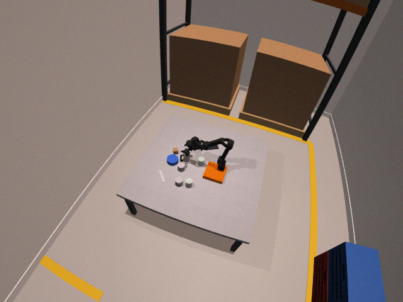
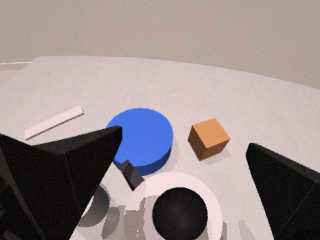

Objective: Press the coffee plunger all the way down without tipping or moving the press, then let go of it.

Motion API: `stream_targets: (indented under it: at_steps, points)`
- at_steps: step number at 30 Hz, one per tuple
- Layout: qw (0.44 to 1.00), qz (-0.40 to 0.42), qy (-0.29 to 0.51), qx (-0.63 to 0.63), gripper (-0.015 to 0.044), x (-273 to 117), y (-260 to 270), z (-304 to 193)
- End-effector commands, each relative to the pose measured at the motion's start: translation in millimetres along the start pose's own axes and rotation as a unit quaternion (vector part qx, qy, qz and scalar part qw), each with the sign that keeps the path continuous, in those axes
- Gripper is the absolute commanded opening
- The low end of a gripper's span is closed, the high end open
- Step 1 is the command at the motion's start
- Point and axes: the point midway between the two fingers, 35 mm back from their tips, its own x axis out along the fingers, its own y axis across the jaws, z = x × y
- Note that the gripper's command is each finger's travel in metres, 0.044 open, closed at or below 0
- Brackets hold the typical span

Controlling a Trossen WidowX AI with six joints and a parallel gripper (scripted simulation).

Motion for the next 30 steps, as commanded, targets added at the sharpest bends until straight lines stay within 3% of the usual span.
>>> stream_targets:
  at_steps: [1,7,30]
  points:
    - [1.000,0.000,-0.003,0.000,0.0440,-14.1,0.1,15.9]
    - [1.000,0.000,0.007,-0.002,0.0440,-68.5,0.9,49.9]
    - [1.000,0.000,0.007,-0.002,0.0440,-66.9,0.9,45.1]
